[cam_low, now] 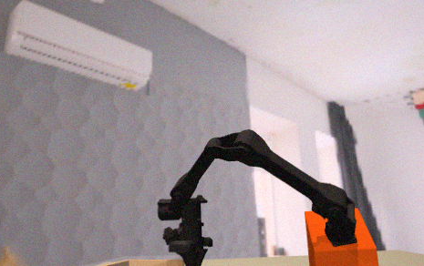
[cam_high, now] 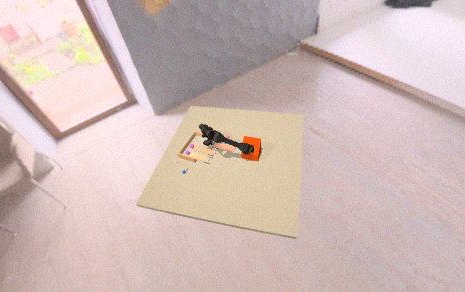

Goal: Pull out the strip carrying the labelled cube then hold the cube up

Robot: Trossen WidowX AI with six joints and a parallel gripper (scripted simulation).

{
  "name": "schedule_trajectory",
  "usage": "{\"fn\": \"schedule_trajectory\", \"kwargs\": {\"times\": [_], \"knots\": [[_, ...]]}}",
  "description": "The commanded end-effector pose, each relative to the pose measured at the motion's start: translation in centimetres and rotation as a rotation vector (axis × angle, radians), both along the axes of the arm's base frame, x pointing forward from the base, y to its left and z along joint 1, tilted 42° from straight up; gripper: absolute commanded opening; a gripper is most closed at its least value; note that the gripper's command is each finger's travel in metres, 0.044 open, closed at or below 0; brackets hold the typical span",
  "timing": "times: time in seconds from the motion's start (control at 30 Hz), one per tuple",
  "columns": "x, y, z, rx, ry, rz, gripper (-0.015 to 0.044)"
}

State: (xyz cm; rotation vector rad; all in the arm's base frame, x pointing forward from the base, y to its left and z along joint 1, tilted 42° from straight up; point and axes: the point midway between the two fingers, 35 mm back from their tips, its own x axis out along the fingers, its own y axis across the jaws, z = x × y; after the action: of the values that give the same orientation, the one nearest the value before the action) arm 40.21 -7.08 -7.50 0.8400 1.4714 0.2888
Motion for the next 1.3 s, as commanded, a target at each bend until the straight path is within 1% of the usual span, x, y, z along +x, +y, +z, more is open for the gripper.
{"fn": "schedule_trajectory", "kwargs": {"times": [0.0, 0.37, 0.53, 1.03, 1.27], "knots": [[-1.4, -0.6, 0.9, -0.001, 0.002, -0.004, 0.0000], [-5.9, -1.3, 3.2, 0.005, 0.008, -0.008, 0.0000], [-6.1, -1.2, 3.2, 0.005, 0.008, -0.008, 0.0000], [-10.8, 0.1, 3.5, 0.006, 0.012, -0.008, 0.0000], [-11.2, -2.2, 6.1, 0.005, 0.012, -0.008, 0.0000]]}}
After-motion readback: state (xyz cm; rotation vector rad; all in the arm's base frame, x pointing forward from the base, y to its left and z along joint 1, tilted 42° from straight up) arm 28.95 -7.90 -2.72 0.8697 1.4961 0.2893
